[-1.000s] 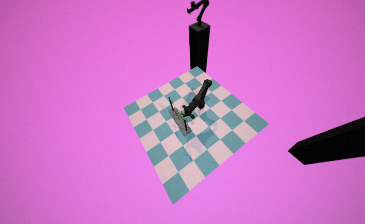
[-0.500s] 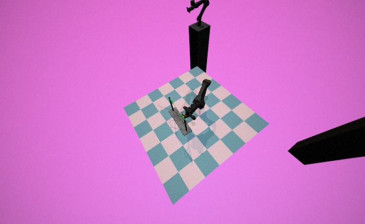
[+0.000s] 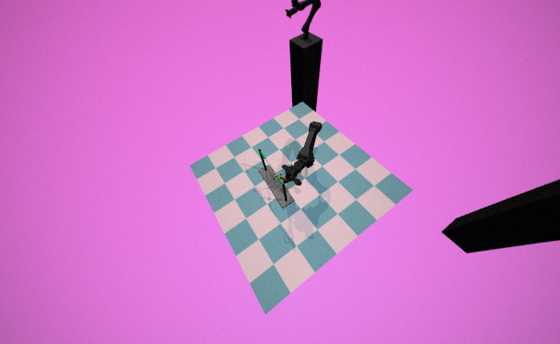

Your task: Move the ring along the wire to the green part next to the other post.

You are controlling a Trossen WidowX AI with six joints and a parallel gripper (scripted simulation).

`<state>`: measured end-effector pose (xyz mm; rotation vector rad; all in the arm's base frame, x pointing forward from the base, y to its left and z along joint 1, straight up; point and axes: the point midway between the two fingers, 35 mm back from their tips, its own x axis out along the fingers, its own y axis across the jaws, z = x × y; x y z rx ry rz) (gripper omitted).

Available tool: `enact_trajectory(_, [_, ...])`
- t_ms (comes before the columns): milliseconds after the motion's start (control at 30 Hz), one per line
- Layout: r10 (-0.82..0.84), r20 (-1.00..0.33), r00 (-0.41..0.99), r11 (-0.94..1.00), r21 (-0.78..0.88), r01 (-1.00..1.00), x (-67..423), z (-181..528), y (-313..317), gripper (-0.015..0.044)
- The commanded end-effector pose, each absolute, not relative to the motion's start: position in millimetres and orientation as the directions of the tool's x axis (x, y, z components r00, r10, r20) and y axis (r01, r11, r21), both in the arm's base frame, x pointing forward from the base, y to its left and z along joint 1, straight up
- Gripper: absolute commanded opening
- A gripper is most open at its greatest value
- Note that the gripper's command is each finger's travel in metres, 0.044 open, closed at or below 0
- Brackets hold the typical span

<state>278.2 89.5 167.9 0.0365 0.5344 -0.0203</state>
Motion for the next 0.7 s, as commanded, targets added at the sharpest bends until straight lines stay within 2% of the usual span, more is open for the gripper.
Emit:
enact_trajectory(0, [-0.012, -0.509, 0.861, 0.999, 0.03, 0.031, 279.1, 167.0, 94.5, -0.015])
enact_trajectory(667, [-0.01, -0.507, 0.862, 0.999, 0.032, 0.03, 279.7, 148.6, 99.9, -0.015])
